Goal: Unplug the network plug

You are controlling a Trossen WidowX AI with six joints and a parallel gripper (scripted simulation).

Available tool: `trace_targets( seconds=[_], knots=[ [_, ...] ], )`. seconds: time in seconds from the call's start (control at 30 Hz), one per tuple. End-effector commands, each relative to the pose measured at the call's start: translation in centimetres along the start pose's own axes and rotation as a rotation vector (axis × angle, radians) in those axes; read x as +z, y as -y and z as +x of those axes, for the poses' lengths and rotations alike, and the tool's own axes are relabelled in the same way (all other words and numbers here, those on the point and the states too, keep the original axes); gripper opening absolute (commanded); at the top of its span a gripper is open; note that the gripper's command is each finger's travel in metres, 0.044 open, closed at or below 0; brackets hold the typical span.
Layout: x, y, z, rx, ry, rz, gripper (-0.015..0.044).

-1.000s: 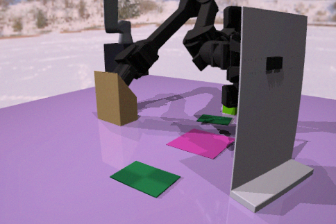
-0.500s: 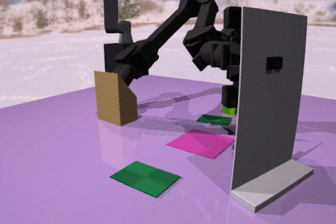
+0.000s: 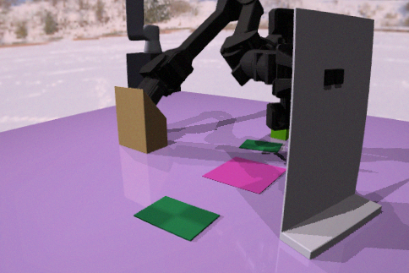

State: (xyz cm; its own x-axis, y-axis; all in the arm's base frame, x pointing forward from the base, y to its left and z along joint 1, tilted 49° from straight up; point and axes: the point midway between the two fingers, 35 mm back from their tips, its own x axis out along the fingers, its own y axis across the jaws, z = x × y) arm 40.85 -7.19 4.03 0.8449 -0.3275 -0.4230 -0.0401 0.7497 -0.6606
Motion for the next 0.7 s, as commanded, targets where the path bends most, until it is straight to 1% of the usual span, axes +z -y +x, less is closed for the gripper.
trace_targets(
  seconds=[0.0,0.67],
  knots=[
    [-0.1,-0.1,-0.3,0.001,0.001,-0.003,0.0000],
    [-0.3,-0.1,-1.5,0.002,0.001,-0.003,0.0000]
  ],
)
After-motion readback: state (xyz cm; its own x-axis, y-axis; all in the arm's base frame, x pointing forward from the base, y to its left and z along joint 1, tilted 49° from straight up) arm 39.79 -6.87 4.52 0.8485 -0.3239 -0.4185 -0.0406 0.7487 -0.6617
